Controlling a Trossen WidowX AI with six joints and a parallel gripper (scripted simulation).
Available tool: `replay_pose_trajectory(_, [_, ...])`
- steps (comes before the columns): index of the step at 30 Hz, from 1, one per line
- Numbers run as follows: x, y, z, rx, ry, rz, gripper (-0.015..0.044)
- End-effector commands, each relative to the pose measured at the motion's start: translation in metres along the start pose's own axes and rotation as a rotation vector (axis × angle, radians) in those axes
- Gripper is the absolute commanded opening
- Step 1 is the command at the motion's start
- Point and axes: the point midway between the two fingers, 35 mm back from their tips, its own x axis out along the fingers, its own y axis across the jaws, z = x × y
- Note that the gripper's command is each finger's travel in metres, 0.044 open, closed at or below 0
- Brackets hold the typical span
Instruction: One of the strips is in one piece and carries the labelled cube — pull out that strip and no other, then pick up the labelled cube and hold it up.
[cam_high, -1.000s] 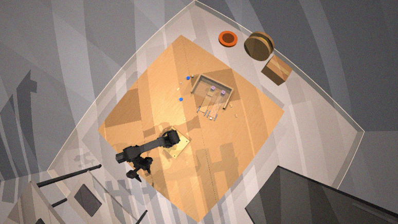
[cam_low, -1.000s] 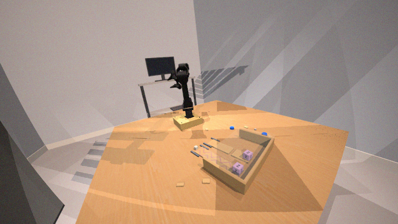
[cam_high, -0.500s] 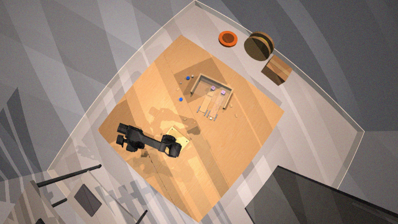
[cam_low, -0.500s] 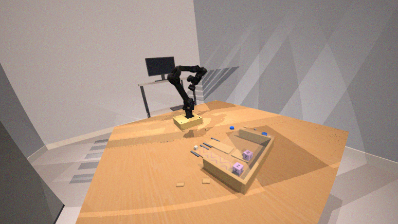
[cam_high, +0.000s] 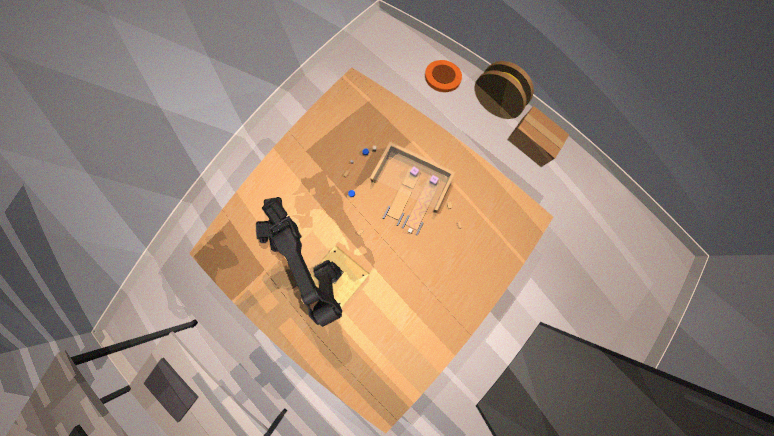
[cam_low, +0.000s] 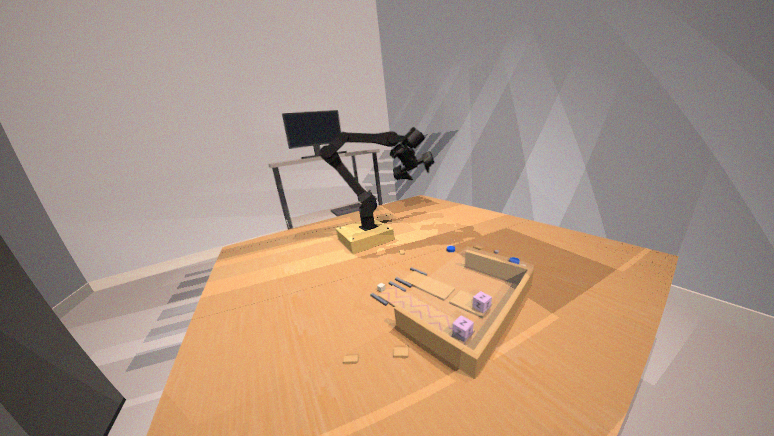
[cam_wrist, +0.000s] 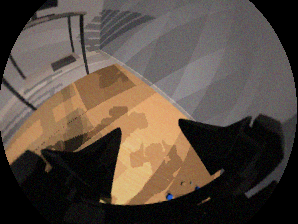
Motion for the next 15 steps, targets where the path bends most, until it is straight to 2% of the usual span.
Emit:
replay_pose_trajectory(1, [-0.016,-0.033,-0.049,0.255,0.112,-0.19,0.04])
replay_pose_trajectory(8, [-0.071,-0.071,-0.143,0.72,0.26,-0.58,0.04])
replay_pose_trajectory(15, [-0.148,-0.067,-0.231,1.159,0.341,-1.025,0.04])
